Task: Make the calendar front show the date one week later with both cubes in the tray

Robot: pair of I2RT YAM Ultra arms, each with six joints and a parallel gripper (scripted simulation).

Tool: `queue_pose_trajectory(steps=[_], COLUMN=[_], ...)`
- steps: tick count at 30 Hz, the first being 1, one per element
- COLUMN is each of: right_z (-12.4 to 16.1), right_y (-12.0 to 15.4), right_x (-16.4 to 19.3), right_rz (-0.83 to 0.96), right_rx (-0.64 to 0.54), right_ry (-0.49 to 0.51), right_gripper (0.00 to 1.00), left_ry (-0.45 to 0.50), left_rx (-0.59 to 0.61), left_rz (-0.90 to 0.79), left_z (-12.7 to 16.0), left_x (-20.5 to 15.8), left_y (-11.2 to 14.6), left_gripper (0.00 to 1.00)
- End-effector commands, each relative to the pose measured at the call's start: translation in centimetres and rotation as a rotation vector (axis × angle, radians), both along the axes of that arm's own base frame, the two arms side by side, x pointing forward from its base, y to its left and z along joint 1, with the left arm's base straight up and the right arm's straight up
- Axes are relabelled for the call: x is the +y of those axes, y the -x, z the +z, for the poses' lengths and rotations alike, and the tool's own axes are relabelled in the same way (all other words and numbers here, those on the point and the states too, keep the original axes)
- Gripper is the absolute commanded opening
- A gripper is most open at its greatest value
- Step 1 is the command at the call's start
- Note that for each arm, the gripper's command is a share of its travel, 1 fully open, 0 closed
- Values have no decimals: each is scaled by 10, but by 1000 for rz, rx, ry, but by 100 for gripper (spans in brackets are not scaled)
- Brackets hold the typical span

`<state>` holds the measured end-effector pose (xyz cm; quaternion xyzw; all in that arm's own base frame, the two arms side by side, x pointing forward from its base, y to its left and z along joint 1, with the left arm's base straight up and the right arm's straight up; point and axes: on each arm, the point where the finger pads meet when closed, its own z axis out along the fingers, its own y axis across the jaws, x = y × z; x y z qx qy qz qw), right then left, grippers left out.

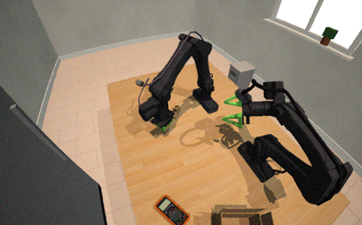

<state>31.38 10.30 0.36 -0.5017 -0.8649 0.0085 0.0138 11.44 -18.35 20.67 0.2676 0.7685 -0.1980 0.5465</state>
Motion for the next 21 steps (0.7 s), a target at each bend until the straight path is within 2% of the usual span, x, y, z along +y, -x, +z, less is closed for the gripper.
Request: queue_pose_trajectory(steps=[1,21], right_z=[11,5], right_y=[-10,-21], right_x=[0,1], right_rz=[-29,-45], right_rx=[-39,-43], right_ry=[-9,-10], right_gripper=[26,26], left_ry=[16,16], left_rx=[-6,-6], left_rz=[9,9], left_z=[9,9], left_x=[0,0], left_y=[-1,-1], left_gripper=[100,100])
